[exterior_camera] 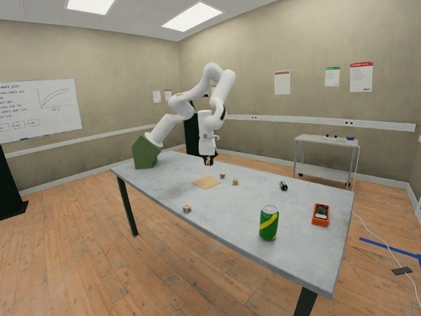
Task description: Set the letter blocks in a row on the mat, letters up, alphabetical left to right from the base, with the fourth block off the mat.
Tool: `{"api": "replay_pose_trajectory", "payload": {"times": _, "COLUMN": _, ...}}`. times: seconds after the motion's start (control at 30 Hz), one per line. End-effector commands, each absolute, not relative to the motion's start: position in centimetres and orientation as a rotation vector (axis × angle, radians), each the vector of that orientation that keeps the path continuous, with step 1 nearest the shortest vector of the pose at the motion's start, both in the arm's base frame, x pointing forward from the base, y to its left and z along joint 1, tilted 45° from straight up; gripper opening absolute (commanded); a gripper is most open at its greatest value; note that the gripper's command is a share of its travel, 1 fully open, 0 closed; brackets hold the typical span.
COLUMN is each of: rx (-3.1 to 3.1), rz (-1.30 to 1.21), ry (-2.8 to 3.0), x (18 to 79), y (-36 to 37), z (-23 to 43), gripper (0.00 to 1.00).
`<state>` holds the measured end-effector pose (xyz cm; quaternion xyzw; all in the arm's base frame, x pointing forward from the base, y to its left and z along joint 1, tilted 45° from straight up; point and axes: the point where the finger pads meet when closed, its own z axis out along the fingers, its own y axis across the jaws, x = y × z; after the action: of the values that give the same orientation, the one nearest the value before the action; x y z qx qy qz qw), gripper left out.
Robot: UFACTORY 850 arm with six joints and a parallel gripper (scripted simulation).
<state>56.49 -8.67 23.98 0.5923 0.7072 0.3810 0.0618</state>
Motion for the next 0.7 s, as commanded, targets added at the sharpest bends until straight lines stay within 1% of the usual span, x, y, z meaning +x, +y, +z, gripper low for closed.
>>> {"api": "replay_pose_trajectory", "payload": {"times": 0.0, "rx": 1.971, "rz": 1.171, "ry": 2.056, "x": 56.7, "y": -8.35, "z": 24.42, "gripper": 0.28}}
{"api": "replay_pose_trajectory", "payload": {"times": 0.2, "rx": 2.163, "rz": 1.198, "ry": 1.933, "x": 56.89, "y": -7.92, "z": 24.87, "gripper": 0.28}}
{"api": "replay_pose_trajectory", "payload": {"times": 0.67, "rx": 2.186, "rz": 1.201, "ry": 1.916, "x": 56.92, "y": -7.86, "z": 24.92, "gripper": 0.28}}
